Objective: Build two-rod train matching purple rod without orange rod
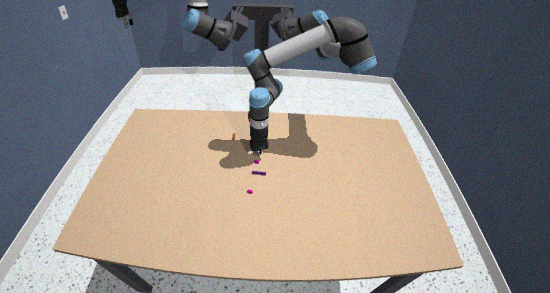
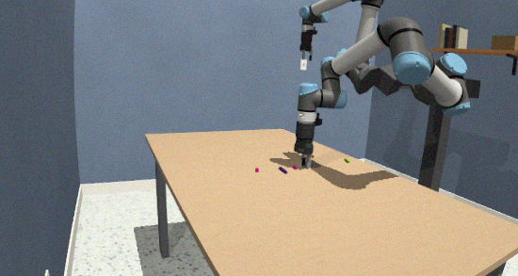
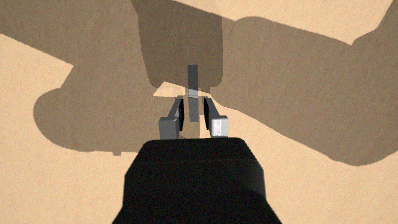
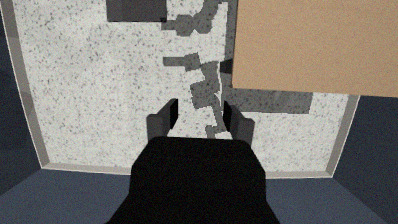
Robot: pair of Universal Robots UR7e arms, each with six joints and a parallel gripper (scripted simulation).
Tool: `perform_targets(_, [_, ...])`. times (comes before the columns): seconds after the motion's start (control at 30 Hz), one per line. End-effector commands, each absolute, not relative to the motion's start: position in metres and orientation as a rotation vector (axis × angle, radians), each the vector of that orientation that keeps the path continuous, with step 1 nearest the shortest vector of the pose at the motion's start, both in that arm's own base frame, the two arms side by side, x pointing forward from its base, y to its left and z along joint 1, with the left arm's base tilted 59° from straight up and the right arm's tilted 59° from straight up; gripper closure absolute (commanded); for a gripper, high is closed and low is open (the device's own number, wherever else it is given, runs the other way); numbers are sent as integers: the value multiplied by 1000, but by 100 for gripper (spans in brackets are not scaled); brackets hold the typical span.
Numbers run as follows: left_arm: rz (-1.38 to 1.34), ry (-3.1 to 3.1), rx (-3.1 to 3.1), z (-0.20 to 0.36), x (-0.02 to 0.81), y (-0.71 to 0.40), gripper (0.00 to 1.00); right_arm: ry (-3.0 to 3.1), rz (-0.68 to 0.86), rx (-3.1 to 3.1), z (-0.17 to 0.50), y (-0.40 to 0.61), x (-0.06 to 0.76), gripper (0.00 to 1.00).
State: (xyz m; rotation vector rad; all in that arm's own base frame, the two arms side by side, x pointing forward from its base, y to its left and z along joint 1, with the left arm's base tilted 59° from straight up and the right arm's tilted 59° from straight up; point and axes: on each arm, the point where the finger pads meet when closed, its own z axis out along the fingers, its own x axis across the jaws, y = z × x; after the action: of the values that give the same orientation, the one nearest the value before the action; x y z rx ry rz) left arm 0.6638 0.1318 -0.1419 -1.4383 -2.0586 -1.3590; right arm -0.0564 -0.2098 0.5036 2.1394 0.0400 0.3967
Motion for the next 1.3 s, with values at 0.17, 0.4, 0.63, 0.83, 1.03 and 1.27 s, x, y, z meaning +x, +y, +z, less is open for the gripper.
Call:
perform_targets(0.17, [-1360, -2059, -1439, -130, 658, 113, 46, 40, 397, 2138, 504, -210, -57, 0])
perform_targets(0.4, [-1360, -2059, -1439, -110, 648, 82, 46, 40, 397, 2138, 504, -210, -57, 0])
perform_targets(0.63, [-1360, -2059, -1439, -98, 642, 62, 46, 40, 397, 2138, 504, -210, -57, 0])
perform_targets(0.83, [-1360, -2059, -1439, -96, 641, 59, 46, 40, 397, 2138, 504, -210, -57, 0])
perform_targets(1.03, [-1360, -2059, -1439, -96, 641, 59, 0, 40, 397, 2138, 504, -210, -57, 0])
perform_targets(1.27, [-1360, -2059, -1439, -96, 641, 59, 0, 40, 397, 2138, 504, -210, -57, 0])
